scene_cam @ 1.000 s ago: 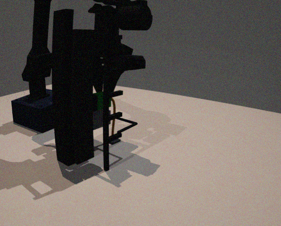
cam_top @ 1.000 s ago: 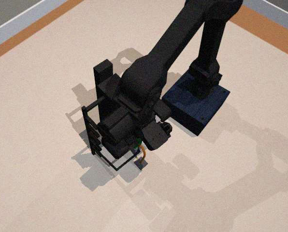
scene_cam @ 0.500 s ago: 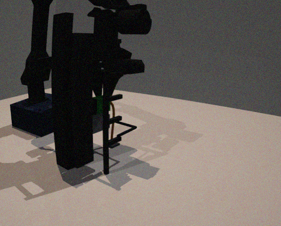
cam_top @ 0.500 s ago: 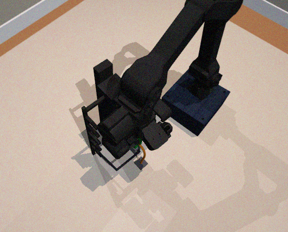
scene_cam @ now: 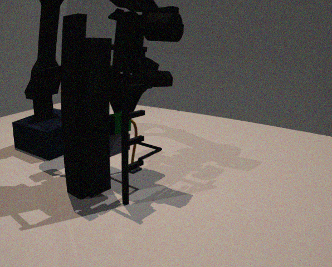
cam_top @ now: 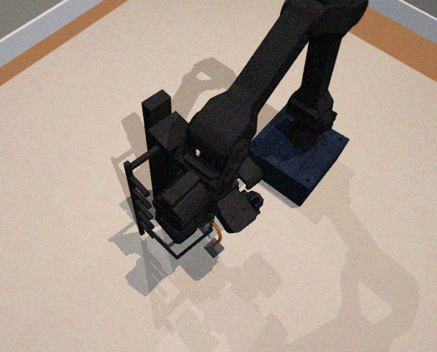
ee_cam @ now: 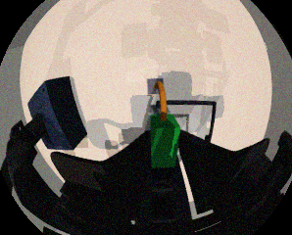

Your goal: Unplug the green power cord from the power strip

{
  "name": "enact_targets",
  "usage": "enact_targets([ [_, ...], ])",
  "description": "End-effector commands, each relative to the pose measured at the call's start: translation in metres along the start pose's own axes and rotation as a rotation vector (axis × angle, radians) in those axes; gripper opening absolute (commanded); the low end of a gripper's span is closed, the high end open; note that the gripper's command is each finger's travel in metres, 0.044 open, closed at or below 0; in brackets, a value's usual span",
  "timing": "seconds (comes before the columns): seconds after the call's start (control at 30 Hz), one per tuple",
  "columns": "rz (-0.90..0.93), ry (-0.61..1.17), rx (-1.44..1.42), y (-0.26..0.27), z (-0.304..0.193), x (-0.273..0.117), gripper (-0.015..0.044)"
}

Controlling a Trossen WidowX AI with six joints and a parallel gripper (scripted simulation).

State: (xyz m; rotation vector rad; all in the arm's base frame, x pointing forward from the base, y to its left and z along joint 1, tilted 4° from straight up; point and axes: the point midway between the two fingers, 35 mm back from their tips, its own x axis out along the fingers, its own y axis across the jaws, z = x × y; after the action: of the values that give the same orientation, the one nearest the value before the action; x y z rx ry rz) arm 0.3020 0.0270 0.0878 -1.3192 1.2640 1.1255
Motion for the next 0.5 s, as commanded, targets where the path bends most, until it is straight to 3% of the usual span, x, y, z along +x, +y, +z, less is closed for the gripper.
enact_targets([
  [0.0,-0.006,-0.06,-0.028,-0.001,0.029,-0.004,0.0],
  [0.47,-0.005,-0.061,-0.029,0.003,0.051,-0.009,0.0],
])
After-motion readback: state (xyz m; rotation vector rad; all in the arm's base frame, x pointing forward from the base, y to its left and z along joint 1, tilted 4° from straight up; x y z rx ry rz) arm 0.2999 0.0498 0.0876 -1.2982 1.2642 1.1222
